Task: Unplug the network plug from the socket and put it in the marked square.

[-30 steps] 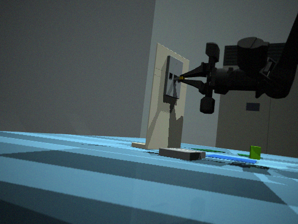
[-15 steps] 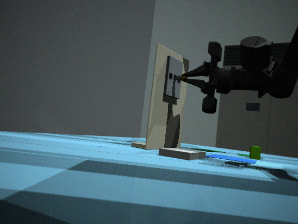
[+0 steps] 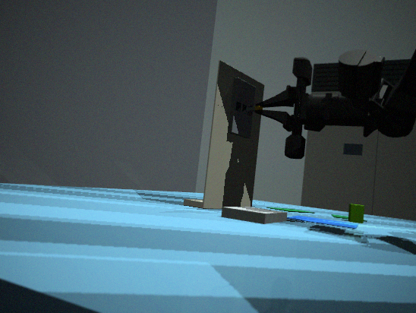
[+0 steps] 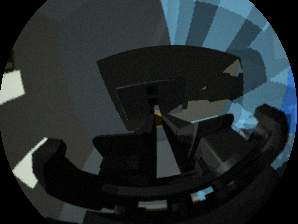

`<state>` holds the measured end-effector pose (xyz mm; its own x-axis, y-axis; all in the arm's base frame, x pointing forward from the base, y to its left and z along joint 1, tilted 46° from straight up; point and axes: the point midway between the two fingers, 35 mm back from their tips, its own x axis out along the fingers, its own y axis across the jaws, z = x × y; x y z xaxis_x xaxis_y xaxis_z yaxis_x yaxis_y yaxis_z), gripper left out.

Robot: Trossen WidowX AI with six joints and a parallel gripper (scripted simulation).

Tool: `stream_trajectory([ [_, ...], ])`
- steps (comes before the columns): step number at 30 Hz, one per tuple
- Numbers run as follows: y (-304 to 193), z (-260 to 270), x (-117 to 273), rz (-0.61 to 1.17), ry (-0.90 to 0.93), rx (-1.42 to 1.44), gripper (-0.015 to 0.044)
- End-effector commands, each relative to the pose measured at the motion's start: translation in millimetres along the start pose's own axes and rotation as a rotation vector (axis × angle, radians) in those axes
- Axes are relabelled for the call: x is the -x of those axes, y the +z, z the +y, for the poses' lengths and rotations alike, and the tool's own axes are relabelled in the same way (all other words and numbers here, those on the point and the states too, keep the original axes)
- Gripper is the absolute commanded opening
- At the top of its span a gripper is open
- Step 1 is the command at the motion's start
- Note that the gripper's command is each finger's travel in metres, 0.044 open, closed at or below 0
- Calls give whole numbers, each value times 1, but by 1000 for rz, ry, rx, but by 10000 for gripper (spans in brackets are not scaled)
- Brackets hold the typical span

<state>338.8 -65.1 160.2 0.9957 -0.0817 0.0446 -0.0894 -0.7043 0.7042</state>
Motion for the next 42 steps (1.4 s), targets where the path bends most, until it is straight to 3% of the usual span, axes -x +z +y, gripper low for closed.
stream_trajectory([
  [1,1,-1,2,-7,-2,-7,0],
  [42,-6,-1,15,-7,-3,-8,0],
])
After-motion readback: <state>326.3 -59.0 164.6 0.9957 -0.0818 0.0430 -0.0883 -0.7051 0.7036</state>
